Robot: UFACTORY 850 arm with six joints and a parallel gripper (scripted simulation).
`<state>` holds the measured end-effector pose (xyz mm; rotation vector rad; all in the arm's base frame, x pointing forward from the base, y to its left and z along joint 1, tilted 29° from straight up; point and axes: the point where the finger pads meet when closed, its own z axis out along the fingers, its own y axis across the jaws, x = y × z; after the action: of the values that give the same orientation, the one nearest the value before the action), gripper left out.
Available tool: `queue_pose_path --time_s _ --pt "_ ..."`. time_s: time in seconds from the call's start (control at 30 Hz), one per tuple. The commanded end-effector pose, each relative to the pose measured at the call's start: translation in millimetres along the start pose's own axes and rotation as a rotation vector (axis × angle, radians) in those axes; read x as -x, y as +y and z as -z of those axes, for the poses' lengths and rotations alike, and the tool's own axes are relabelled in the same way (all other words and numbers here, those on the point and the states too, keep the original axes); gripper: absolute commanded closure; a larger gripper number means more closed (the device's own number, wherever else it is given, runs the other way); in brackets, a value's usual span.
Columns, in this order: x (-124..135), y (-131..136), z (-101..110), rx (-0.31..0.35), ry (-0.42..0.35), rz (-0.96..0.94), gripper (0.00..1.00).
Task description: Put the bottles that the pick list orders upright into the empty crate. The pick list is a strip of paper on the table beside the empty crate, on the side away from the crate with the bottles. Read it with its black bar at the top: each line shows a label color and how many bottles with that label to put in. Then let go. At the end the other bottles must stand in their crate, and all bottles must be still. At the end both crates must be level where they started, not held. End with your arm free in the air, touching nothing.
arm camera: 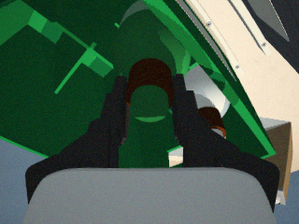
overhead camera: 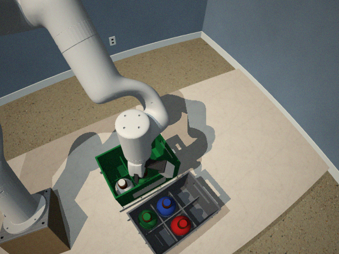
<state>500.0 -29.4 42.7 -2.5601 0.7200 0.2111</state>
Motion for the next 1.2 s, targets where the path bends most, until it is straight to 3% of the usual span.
queue_pose_path --time_s 0.0,1.17 --pt "-0.9 -0.4 -0.4 -0.001 0.002 0.000 1.00" --pt "-0.9 -0.4 -9.4 -0.001 0.002 0.001 1.00"
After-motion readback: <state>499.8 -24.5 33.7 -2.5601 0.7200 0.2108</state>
